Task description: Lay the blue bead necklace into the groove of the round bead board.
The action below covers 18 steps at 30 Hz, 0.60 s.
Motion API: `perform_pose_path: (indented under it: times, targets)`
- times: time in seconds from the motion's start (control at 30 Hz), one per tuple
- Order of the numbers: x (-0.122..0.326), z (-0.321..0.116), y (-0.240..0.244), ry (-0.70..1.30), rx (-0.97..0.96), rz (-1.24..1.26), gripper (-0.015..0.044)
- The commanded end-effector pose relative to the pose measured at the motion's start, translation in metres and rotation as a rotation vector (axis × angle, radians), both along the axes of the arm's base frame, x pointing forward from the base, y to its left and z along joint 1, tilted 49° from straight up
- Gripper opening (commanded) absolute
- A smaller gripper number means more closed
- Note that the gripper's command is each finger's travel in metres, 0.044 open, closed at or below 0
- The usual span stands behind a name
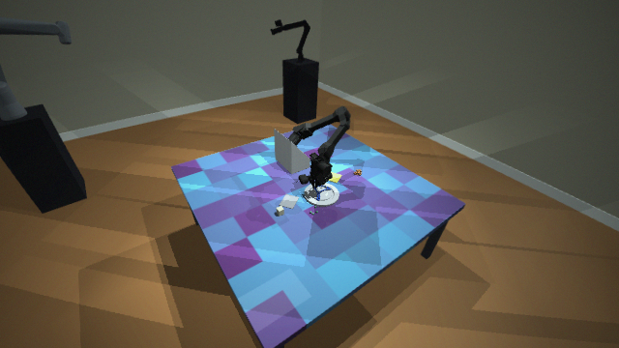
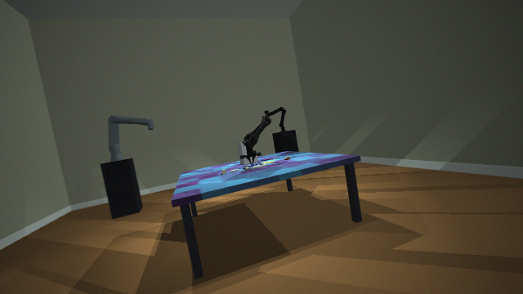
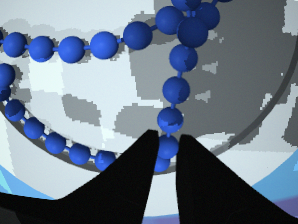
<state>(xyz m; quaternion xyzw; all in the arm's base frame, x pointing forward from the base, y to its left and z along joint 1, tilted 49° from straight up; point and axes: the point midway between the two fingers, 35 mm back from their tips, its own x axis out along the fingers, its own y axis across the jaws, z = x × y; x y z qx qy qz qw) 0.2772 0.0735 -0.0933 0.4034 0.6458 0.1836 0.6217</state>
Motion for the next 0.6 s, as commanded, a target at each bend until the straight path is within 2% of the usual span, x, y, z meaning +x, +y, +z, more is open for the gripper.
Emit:
perform_pose_path:
  times: [0.0,0.57]
  targets:
    - [0.000,0.001,-0.001,0.002,0.002,0.000,0.0000]
    - [-0.011,-0.003,-0.008,0.007,0.006,-0.001,0.0000]
